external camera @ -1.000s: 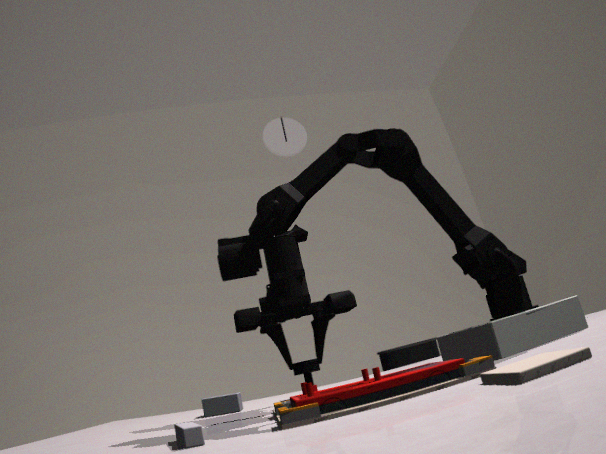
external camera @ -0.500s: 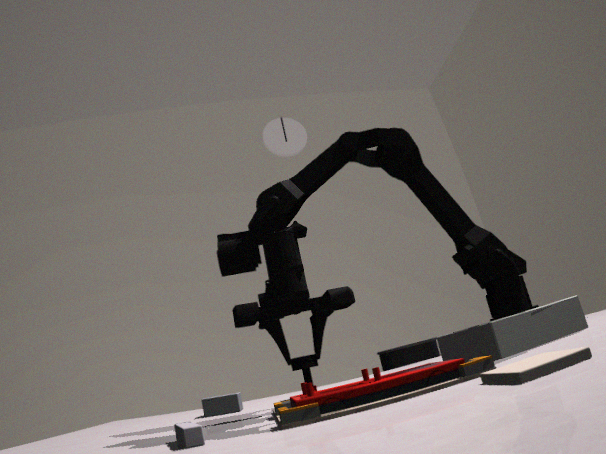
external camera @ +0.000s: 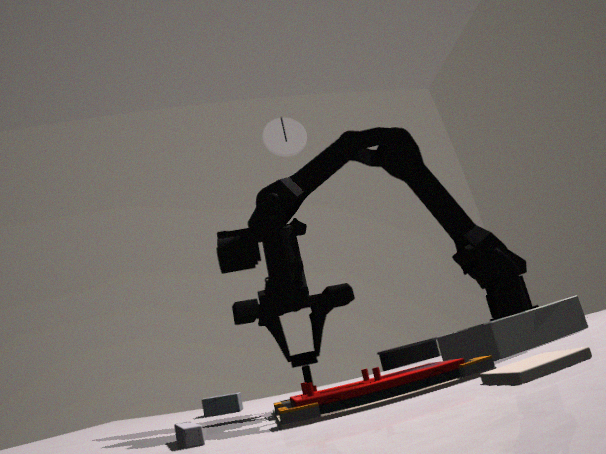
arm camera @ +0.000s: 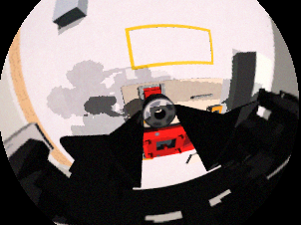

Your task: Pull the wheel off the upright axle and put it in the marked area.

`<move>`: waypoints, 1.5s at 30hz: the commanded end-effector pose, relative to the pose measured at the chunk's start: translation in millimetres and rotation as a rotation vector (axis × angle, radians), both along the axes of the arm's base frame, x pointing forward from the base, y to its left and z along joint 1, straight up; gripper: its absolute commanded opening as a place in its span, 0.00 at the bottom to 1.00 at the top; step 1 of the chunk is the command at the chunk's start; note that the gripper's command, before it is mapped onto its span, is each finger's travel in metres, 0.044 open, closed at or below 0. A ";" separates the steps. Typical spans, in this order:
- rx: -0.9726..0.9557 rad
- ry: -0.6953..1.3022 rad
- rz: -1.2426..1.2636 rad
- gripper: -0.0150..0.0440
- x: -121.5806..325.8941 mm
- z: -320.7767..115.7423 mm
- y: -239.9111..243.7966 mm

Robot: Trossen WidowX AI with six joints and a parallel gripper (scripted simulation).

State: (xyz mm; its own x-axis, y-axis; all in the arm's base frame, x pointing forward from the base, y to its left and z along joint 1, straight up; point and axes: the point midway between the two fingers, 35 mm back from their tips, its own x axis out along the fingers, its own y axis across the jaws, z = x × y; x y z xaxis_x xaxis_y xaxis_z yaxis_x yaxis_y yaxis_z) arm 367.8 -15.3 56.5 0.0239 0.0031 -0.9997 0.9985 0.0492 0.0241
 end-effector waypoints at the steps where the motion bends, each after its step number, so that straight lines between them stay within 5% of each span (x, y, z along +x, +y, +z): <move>1: 0.003 0.000 -0.001 0.25 -0.2 2.1 0.2; 20: -0.001 0.003 -0.003 0.25 -2.5 29.9 -3.8; 45: -0.006 0.004 -0.003 0.25 -50.4 35.5 -93.1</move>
State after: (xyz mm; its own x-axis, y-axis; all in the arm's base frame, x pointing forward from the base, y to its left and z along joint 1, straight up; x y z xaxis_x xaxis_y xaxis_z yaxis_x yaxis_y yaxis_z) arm 326.1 -96.1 90.8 0.0167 -0.0012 -0.9999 0.9990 0.0406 0.0166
